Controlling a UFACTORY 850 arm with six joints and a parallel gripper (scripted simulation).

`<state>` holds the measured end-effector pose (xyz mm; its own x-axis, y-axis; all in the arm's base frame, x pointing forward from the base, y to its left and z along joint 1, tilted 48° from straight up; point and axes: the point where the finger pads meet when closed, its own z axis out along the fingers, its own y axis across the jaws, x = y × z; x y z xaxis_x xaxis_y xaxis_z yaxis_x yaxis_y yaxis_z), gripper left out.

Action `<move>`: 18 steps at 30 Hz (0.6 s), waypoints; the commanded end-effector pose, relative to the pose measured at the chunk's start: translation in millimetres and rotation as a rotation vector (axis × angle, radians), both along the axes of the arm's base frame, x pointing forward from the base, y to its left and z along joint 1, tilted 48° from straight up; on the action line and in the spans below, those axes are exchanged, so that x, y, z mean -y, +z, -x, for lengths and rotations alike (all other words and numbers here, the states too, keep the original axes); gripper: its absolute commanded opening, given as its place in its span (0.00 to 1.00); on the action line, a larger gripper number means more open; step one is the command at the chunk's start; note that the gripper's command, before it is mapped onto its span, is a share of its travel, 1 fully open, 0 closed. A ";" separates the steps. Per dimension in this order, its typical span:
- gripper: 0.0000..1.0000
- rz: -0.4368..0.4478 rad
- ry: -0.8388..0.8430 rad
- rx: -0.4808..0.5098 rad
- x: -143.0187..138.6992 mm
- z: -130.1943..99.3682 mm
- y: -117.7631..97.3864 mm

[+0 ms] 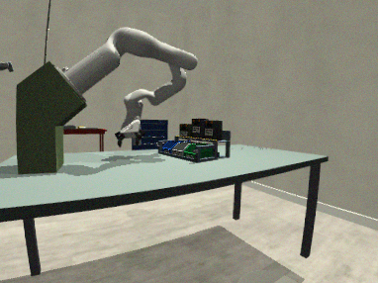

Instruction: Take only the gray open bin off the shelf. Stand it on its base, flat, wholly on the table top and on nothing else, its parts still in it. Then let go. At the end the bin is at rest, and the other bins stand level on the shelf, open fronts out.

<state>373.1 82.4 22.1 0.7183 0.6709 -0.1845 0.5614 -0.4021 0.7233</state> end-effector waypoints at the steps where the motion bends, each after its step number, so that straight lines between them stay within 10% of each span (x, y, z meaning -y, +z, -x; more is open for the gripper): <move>1: 1.00 -0.006 0.019 -0.001 0.7 -1.0 2.4; 18: 1.00 -0.006 0.278 -0.002 -8.7 -27.6 43.4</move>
<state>400.3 91.3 64.7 0.5158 0.8367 -0.1839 0.6476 -0.2403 0.7231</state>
